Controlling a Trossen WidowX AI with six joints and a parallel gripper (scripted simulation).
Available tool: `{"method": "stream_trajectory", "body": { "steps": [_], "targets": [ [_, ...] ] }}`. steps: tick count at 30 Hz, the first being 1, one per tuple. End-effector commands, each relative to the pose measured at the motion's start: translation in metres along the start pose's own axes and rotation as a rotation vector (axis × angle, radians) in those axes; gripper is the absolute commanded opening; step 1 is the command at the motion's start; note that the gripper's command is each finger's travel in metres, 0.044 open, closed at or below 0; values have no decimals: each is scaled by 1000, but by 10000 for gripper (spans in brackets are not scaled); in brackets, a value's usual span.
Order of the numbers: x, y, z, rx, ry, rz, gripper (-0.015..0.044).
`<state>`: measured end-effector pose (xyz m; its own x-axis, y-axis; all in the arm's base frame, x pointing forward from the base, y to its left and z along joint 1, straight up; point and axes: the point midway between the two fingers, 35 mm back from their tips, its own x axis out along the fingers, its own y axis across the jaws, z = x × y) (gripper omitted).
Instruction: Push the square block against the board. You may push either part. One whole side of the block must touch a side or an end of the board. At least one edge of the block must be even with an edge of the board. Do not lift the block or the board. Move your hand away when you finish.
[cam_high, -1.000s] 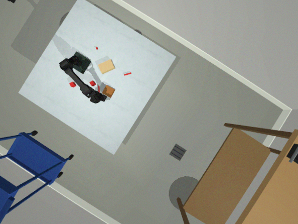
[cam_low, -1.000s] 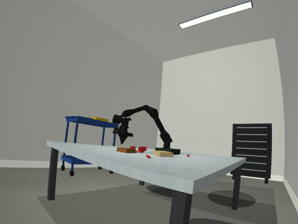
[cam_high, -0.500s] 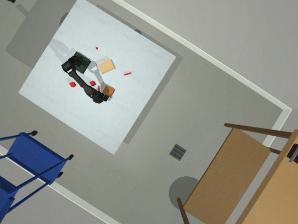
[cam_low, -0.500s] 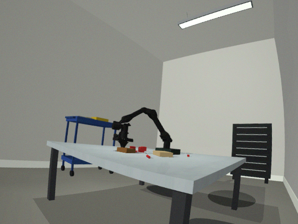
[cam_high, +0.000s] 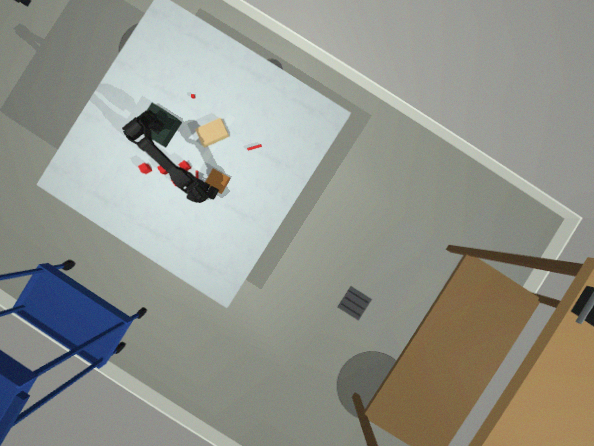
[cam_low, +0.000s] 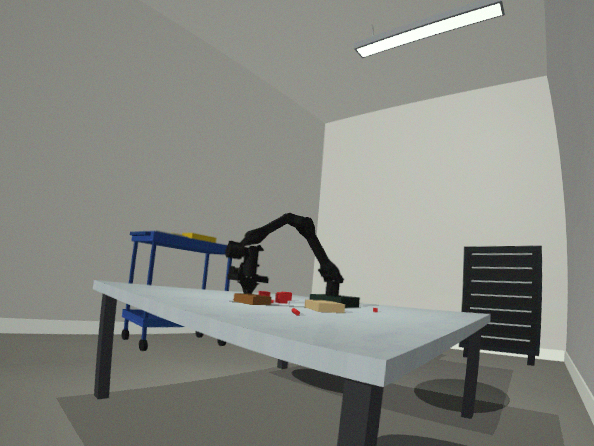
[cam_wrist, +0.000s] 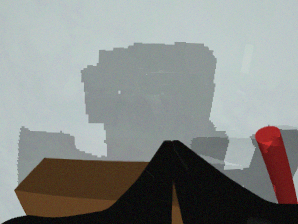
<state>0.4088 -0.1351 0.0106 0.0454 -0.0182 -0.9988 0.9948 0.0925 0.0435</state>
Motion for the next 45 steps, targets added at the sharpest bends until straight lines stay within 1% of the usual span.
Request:
{"method": "stream_trajectory", "body": {
  "steps": [1, 45],
  "targets": [
    [1, 0, -8, -3, 5, -3, 0],
    [1, 6, -65, -3, 11, -2, 0]
  ]
}}
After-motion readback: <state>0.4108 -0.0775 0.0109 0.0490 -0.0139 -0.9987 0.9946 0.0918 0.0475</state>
